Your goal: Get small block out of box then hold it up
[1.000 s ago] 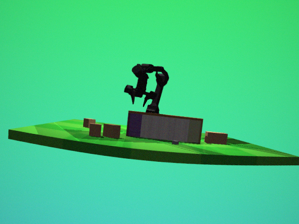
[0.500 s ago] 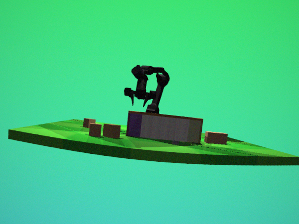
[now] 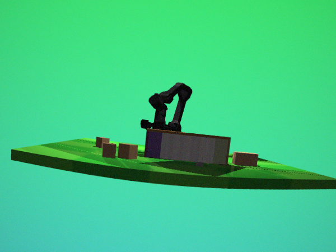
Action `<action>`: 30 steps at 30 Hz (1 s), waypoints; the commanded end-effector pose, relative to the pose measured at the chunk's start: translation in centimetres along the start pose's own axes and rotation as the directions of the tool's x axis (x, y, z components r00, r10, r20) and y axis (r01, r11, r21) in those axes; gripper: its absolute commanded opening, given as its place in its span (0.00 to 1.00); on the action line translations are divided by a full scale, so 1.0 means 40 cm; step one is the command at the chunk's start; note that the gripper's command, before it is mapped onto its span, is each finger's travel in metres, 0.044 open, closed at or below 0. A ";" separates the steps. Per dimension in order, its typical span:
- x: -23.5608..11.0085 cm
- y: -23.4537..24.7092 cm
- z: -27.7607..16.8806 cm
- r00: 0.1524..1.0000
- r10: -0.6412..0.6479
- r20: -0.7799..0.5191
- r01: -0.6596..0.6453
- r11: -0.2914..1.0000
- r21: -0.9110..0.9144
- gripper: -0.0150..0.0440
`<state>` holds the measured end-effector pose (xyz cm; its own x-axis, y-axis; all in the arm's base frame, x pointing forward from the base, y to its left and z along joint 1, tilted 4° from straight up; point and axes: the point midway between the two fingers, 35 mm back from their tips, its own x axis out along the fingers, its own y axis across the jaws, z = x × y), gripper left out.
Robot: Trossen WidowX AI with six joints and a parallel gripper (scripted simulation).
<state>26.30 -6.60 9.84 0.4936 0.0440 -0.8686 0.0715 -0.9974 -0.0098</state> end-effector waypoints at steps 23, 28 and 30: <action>0.104 0.004 0.048 1.000 -0.002 0.011 0.001 1.000 0.006 0.74; 0.123 0.004 0.057 1.000 -0.001 0.010 0.001 1.000 0.008 0.74; 0.130 0.004 0.061 1.000 -0.001 0.010 0.001 1.000 0.008 0.74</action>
<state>26.95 -6.71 4.94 0.4918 0.0447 -0.8696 0.0723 -0.9973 -0.0104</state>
